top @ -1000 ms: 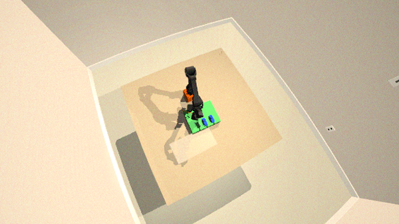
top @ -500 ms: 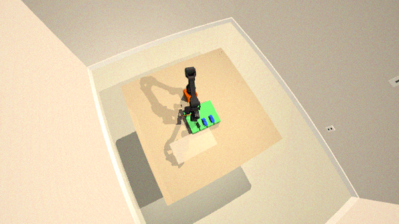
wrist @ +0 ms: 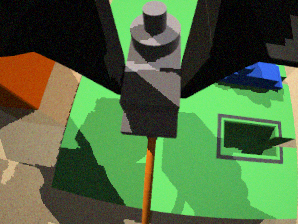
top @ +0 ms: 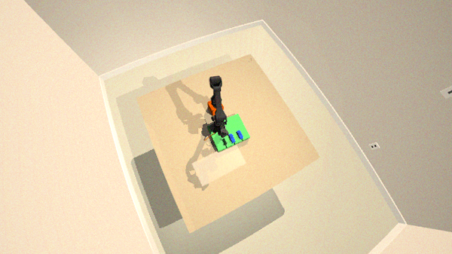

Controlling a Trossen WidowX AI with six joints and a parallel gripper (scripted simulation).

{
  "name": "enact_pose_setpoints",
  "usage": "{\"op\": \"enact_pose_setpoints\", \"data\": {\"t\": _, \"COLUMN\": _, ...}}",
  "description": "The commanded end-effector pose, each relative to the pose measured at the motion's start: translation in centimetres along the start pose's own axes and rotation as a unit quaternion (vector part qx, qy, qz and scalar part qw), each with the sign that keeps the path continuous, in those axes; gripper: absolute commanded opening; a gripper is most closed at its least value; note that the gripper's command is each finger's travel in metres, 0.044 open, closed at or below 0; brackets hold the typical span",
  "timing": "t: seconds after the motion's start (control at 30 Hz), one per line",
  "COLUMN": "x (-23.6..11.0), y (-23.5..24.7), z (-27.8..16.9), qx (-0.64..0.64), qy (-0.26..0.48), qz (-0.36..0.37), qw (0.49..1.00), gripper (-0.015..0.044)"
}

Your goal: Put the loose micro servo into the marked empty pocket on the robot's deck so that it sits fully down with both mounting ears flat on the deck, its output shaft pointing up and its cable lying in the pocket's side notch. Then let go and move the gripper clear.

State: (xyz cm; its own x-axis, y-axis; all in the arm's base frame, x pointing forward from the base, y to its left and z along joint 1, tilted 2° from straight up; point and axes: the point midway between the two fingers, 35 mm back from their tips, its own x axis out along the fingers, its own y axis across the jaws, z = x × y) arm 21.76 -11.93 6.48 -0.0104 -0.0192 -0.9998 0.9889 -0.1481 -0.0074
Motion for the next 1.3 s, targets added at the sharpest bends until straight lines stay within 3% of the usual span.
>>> {"op": "enact_pose_setpoints", "data": {"t": 0.0, "x": -0.02, "y": 0.04, "z": 0.06, "qx": -0.070, "qy": -0.001, "qz": 0.001, "qw": 0.998, "gripper": 0.0000}}
{"op": "enact_pose_setpoints", "data": {"t": 0.63, "x": -0.03, "y": 0.05, "z": 0.05, "qx": -0.389, "qy": -0.002, "qz": 0.000, "qw": 0.921, "gripper": 0.0000}}
{"op": "enact_pose_setpoints", "data": {"t": 1.27, "x": -0.03, "y": 0.05, "z": 0.05, "qx": -0.666, "qy": -0.002, "qz": -0.001, "qw": 0.746, "gripper": 0.0000}}
